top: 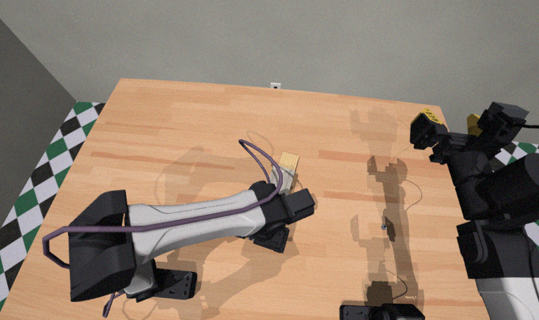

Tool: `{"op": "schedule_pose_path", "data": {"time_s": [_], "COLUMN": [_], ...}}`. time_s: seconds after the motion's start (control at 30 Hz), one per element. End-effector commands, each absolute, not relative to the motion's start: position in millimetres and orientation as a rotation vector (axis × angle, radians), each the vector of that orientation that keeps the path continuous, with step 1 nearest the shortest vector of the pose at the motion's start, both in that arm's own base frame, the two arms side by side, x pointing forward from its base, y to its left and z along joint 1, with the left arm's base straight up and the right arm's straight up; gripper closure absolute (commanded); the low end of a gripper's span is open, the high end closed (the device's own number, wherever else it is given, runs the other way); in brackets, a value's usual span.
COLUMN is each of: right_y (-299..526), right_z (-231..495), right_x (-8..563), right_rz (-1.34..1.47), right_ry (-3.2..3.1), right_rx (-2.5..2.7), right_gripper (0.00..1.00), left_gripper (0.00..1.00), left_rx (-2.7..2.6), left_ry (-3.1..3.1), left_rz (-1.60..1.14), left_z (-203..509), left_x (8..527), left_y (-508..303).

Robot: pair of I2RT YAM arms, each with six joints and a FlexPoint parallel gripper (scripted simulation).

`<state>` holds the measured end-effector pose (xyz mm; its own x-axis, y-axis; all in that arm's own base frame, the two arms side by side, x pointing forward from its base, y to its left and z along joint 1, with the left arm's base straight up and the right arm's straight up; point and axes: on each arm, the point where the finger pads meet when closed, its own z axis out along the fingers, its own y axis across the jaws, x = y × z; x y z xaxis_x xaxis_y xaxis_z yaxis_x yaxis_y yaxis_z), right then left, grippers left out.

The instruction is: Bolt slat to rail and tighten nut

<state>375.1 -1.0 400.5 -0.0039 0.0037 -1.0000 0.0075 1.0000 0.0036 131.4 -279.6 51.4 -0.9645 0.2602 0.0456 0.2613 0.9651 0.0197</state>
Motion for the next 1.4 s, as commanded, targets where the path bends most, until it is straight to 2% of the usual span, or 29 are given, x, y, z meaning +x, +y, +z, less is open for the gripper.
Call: {"op": "schedule_pose_path", "data": {"time_s": [0.0, 1.37], "right_y": [0, 0], "right_z": [406, 406], "right_x": [374, 374], "right_rz": [0.000, 0.000], "right_ry": [1.559, 1.559], "right_rx": [0.000, 0.000], "right_gripper": [0.00, 0.00], "left_gripper": [0.33, 0.33], "left_rx": [-0.388, -0.393], "left_ry": [-3.136, -3.123], "left_rz": [0.046, 0.015], "left_z": [65, 30], "left_x": [143, 140], "left_y": [-295, -292]}}
